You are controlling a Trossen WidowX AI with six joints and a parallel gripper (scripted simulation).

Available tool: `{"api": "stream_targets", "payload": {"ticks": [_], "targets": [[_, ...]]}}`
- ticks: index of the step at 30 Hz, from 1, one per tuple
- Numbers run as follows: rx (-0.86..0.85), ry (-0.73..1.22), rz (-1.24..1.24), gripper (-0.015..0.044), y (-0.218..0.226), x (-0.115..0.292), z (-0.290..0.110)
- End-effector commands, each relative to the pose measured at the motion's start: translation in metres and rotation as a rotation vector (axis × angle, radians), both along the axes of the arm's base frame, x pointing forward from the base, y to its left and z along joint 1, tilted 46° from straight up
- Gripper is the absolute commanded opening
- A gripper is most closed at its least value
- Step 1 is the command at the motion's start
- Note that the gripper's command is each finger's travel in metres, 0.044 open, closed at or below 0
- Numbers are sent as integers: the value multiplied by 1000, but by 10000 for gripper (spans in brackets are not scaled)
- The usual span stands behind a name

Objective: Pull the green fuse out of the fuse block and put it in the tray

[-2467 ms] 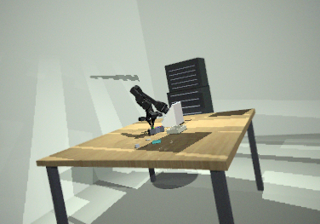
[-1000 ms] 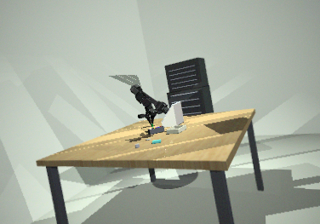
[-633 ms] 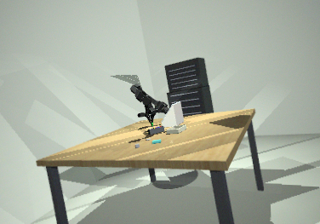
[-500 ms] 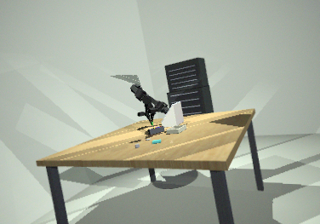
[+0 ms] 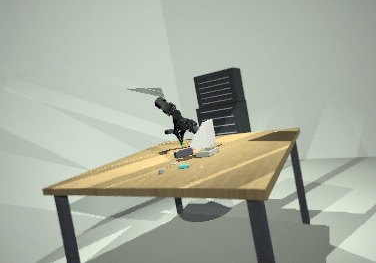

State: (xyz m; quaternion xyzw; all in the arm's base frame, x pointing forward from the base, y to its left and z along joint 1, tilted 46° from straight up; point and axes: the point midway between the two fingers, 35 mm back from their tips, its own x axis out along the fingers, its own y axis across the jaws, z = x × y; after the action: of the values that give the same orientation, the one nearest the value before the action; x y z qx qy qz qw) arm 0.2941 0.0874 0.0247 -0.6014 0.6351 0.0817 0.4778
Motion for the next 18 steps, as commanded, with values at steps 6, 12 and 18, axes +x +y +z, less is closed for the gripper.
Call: {"api": "stream_targets", "payload": {"ticks": [6,12,18], "targets": [[9,3,3,0,38,-5,-33],[11,4,3,0,62,-12,-58],[9,3,1,0,84,-23,-84]]}}
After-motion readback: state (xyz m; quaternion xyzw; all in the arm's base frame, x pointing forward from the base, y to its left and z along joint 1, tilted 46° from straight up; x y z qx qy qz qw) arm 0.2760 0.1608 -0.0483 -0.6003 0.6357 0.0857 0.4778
